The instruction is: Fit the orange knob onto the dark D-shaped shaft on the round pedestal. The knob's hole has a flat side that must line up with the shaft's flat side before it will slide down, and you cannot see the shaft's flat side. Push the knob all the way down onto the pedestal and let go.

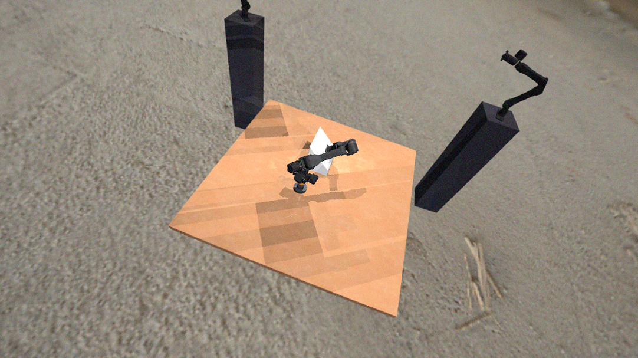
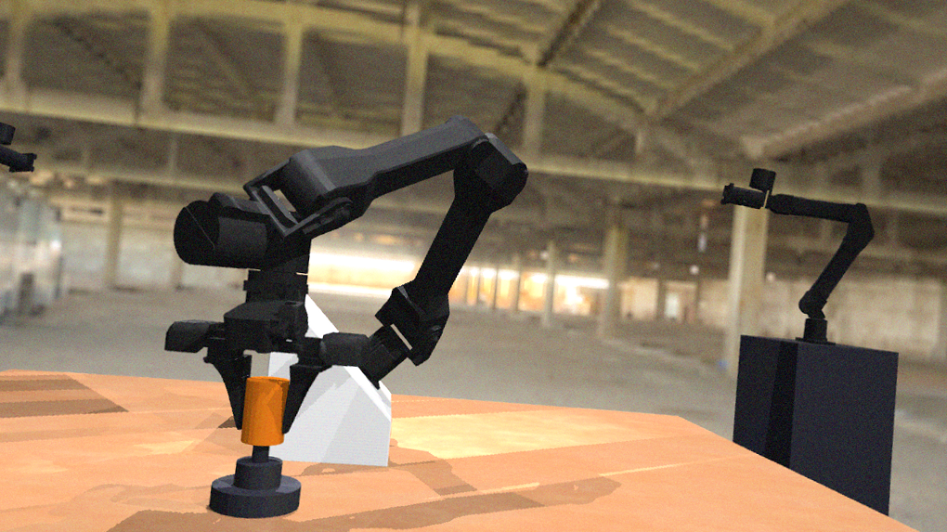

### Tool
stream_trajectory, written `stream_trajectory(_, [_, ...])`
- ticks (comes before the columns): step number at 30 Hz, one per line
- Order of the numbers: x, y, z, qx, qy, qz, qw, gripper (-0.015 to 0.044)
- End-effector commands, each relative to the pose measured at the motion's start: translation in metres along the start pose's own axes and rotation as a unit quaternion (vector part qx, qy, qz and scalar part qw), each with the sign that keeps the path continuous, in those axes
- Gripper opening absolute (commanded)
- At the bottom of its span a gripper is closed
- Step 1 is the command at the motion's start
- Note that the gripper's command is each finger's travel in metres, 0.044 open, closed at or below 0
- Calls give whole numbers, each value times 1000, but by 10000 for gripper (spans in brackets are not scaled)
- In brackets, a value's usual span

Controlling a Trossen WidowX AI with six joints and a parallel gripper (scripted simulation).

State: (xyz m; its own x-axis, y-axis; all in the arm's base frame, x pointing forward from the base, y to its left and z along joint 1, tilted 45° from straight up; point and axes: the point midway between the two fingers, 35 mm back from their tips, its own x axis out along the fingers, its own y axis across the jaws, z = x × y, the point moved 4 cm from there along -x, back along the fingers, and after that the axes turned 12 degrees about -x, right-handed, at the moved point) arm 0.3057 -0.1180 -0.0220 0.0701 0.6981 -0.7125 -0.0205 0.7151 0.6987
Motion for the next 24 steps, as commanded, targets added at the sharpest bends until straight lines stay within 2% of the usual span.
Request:
stream_trajectory(1, [-2, 2, 0, 1, 0, -1, 1000, 0])
stream_trajectory(24, [1, -1, 3, 0, 0, -1, 1000, 0])
